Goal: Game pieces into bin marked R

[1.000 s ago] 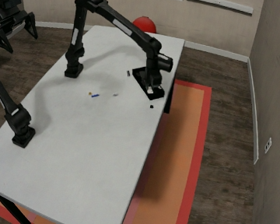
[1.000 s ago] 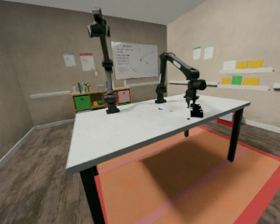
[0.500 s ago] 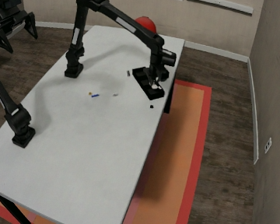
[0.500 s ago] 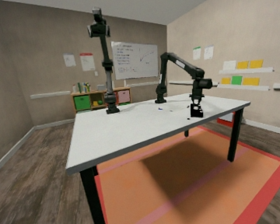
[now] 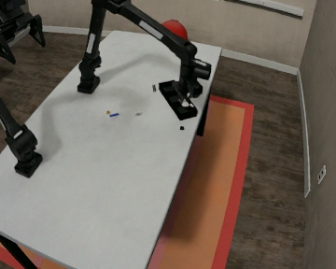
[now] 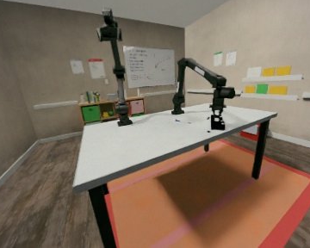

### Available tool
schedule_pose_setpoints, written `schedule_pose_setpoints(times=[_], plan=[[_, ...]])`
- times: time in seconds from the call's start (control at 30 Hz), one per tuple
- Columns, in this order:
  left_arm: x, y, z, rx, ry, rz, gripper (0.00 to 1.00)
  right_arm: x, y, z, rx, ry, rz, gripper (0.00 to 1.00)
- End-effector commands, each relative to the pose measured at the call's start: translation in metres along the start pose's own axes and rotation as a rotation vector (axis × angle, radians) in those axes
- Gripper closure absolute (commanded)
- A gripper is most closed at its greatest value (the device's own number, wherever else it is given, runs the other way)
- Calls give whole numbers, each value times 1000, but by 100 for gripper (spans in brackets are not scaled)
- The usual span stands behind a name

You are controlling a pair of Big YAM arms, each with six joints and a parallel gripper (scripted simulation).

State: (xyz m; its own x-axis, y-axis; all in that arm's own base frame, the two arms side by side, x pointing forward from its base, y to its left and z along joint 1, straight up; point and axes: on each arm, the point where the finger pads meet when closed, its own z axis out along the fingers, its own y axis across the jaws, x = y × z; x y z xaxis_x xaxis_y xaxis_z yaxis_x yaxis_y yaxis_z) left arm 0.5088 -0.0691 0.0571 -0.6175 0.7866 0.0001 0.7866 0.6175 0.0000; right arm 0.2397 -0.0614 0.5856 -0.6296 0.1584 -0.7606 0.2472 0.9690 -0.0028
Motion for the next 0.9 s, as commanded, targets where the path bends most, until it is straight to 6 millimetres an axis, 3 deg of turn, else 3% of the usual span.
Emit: schedule_pose_setpoints(times=[0.0, 0.3, 0.67, 0.87], plan=[[-4, 0, 14, 1, 1, 6, 80, -10, -3, -14, 7, -23, 10, 0], [-9, 5, 23, -10, -11, 6, 80, -10, -3, -14, 7, -23, 10, 0], [-3, 0, 50, 1, 1, 6, 80, -10, -3, -14, 7, -23, 10, 0], [-10, 6, 47, -13, -14, 6, 80, -10, -3, -14, 7, -23, 10, 0]])
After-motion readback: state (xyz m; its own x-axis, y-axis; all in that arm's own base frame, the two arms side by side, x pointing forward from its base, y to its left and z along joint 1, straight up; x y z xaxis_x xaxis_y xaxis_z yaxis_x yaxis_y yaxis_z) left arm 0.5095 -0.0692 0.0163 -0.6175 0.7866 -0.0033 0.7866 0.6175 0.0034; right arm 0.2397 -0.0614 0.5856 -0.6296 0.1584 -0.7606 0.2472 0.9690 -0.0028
